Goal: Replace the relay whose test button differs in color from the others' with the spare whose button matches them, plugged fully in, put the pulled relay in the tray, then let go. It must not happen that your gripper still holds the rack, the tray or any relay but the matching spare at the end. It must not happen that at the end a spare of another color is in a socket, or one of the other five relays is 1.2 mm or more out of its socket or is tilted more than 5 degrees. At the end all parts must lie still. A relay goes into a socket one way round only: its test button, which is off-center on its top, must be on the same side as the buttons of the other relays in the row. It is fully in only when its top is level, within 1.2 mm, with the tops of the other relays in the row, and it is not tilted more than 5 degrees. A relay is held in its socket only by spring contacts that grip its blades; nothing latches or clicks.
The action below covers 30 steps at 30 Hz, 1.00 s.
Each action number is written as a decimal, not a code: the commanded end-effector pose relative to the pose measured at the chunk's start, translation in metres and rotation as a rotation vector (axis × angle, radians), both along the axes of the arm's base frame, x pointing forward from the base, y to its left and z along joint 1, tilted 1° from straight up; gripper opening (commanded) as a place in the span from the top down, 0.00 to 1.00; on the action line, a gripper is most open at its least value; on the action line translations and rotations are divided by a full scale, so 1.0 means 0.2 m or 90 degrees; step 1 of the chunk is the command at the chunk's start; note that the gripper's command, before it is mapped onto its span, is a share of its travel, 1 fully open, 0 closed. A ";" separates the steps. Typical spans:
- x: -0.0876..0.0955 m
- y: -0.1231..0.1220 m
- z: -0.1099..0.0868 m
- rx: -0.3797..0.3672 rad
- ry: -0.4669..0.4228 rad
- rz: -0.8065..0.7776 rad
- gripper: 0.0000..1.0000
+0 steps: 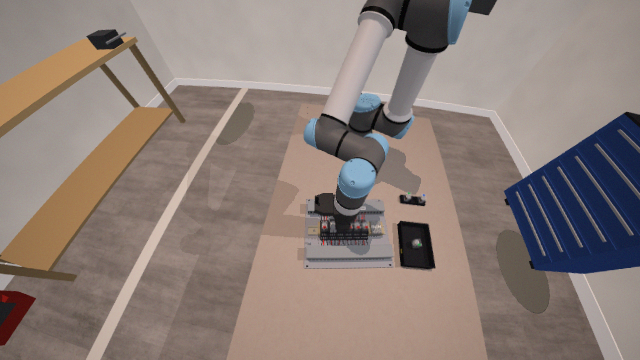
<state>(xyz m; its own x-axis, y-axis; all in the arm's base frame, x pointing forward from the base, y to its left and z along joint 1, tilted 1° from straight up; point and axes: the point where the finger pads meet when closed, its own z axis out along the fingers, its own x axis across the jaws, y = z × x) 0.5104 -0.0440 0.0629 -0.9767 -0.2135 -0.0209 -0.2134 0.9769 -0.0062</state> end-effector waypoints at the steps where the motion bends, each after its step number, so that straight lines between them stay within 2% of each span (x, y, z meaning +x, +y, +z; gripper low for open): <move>1: 0.00 0.00 0.00 0.000 -0.001 0.000 1.00; 30: 0.00 0.00 -0.02 0.000 -0.001 0.000 1.00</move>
